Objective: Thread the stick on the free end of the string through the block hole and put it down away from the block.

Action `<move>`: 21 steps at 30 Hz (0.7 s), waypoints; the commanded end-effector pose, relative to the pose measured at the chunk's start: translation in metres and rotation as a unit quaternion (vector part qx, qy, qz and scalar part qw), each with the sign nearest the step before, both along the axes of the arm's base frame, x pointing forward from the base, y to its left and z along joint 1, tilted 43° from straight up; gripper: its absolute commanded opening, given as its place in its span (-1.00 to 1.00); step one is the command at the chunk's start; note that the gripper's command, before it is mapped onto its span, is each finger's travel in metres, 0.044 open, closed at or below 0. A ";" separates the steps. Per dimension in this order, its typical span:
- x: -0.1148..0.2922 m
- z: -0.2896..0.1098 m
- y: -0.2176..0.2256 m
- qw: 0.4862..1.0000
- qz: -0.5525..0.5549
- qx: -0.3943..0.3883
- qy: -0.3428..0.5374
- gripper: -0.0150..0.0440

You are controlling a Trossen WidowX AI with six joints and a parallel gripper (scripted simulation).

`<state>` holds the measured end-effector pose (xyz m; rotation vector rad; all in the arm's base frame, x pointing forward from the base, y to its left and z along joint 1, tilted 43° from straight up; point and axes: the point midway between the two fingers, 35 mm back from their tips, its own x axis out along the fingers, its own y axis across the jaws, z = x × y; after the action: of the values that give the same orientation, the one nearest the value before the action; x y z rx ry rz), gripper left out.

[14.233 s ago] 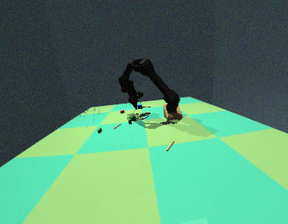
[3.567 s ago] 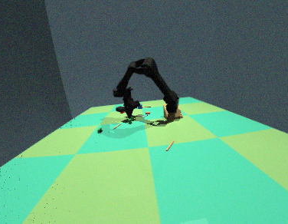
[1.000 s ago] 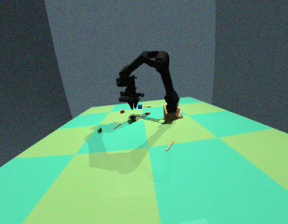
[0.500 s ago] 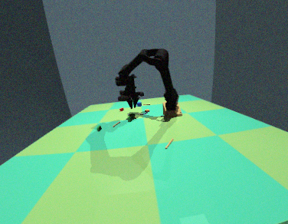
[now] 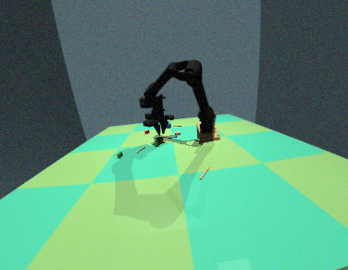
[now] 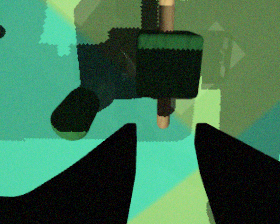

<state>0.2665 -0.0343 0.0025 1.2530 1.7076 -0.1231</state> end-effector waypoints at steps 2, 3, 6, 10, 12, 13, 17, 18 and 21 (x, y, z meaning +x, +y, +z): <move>-0.001 -0.007 0.007 1.000 -0.001 0.003 0.003 -0.07; -0.001 -0.008 0.008 1.000 -0.001 0.003 0.003 -0.07; -0.002 -0.011 0.012 1.000 -0.001 0.003 0.003 -0.07; -0.002 -0.016 0.016 1.000 -0.001 0.003 0.003 -0.07; -0.002 -0.018 0.019 1.000 -0.001 0.004 0.003 -0.07; -0.002 -0.020 0.020 1.000 -0.001 0.004 0.003 -0.07; -0.003 -0.024 0.025 1.000 -0.001 0.004 0.003 -0.07; -0.003 -0.025 0.026 1.000 -0.001 0.004 0.003 -0.07; -0.004 -0.028 0.029 1.000 -0.001 0.005 0.003 -0.07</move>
<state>0.2653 -0.0098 -0.0221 1.2549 1.7078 -0.1195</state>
